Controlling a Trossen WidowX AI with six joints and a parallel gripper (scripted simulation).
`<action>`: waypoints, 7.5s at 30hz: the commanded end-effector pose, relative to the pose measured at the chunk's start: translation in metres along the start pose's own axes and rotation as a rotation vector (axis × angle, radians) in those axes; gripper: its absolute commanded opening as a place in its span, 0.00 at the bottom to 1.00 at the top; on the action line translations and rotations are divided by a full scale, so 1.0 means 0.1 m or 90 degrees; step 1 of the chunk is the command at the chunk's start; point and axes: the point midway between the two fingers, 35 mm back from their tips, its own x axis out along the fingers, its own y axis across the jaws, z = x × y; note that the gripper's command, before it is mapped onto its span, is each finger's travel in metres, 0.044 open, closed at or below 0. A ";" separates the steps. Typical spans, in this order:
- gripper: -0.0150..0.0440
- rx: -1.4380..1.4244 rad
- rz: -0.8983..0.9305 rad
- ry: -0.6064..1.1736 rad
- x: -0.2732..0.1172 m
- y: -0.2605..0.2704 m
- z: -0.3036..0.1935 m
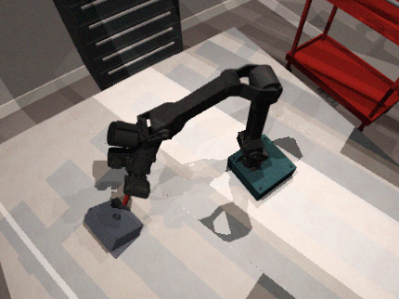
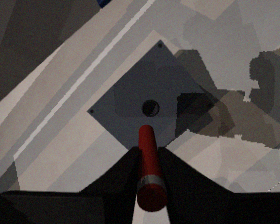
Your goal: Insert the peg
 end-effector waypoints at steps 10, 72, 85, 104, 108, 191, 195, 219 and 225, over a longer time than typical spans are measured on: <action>0.25 0.016 0.000 -0.004 0.22 -0.05 0.02; 0.25 0.010 0.004 -0.014 0.61 -0.07 0.04; 0.25 0.010 0.004 -0.014 0.66 -0.08 0.05; 0.25 0.010 0.004 -0.014 0.75 -0.07 0.06; 0.25 0.010 0.004 -0.014 0.77 -0.07 0.06; 1.00 0.009 0.004 -0.013 0.51 -0.07 0.08; 1.00 0.009 0.003 -0.013 0.44 -0.08 0.09; 1.00 0.012 0.001 -0.011 0.05 -0.08 0.09; 1.00 0.013 0.000 -0.011 -0.02 -0.09 0.08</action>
